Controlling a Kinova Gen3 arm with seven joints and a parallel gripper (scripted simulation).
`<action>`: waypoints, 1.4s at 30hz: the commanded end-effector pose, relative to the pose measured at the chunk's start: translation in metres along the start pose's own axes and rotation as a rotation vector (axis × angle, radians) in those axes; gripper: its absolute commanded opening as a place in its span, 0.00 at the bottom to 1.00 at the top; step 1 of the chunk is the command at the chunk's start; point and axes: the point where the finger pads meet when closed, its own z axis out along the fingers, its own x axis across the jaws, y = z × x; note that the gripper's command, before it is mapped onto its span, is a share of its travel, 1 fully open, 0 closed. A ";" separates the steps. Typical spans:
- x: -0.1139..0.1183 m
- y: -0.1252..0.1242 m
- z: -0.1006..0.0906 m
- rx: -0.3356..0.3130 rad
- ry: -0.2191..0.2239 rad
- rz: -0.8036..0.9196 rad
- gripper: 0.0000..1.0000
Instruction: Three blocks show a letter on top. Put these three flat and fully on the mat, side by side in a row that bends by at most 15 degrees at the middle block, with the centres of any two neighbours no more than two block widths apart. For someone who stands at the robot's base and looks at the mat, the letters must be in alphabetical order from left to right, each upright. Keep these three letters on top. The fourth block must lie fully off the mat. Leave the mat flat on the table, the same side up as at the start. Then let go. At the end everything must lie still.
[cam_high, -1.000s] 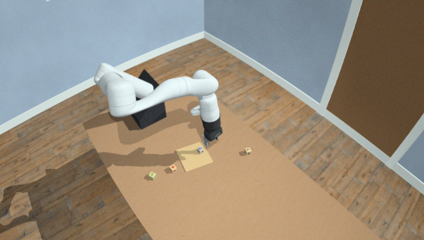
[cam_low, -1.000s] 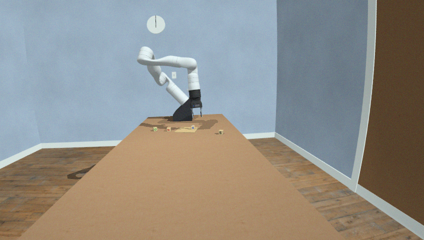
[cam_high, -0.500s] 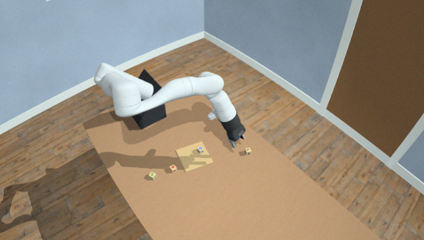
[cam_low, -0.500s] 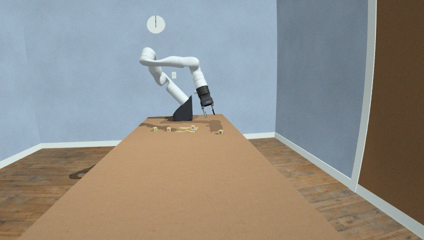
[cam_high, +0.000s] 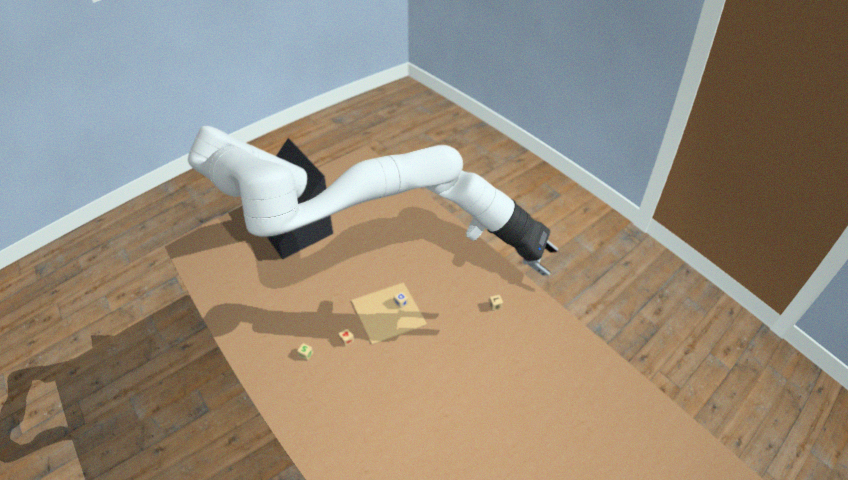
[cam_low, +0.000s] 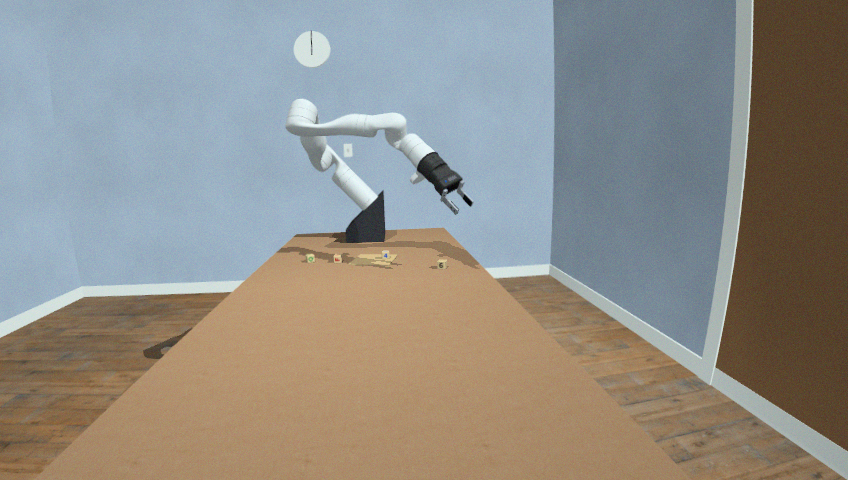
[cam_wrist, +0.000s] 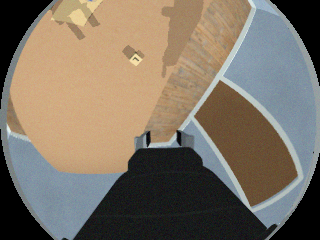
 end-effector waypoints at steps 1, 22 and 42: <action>0.025 0.019 0.012 -0.052 0.061 -0.047 1.00; 0.189 0.084 0.004 -0.357 0.485 -0.638 1.00; 0.245 -0.014 0.000 -0.296 0.766 -1.236 1.00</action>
